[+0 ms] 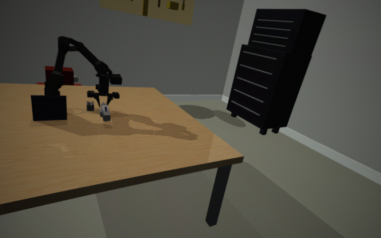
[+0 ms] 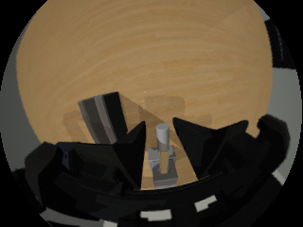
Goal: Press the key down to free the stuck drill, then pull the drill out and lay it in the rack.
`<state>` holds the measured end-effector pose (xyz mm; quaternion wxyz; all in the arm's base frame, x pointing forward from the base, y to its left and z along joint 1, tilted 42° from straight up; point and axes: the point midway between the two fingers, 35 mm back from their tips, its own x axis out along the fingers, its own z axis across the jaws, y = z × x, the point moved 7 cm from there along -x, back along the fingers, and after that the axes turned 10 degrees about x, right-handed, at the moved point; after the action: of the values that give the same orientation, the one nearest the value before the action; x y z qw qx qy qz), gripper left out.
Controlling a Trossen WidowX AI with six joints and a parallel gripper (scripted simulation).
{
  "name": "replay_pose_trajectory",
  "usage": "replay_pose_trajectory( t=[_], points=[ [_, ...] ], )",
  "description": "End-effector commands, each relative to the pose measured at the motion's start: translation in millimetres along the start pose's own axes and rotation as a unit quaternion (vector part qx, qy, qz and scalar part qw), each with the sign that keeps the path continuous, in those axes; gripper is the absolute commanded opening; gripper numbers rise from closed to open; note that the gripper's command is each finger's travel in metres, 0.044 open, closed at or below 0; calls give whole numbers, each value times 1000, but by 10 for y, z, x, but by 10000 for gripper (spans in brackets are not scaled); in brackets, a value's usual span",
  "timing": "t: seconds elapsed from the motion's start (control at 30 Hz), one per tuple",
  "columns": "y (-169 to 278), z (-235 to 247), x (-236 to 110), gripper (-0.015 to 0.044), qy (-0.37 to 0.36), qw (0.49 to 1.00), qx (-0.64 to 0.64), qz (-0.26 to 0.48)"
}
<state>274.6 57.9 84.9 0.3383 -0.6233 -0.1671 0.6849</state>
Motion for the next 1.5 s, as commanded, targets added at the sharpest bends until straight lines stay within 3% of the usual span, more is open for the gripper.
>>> replay_pose_trajectory(
  t=[0.0,0.2,1.2,1.47],
  points=[
    [7,1,4,289,0,1000,-1,0],
    [39,-8,12,440,5,1000,-3,-2],
    [169,-26,57,440,5,1000,-3,-1],
    [148,-37,45,230,6,1000,-1,-1]
  ],
)
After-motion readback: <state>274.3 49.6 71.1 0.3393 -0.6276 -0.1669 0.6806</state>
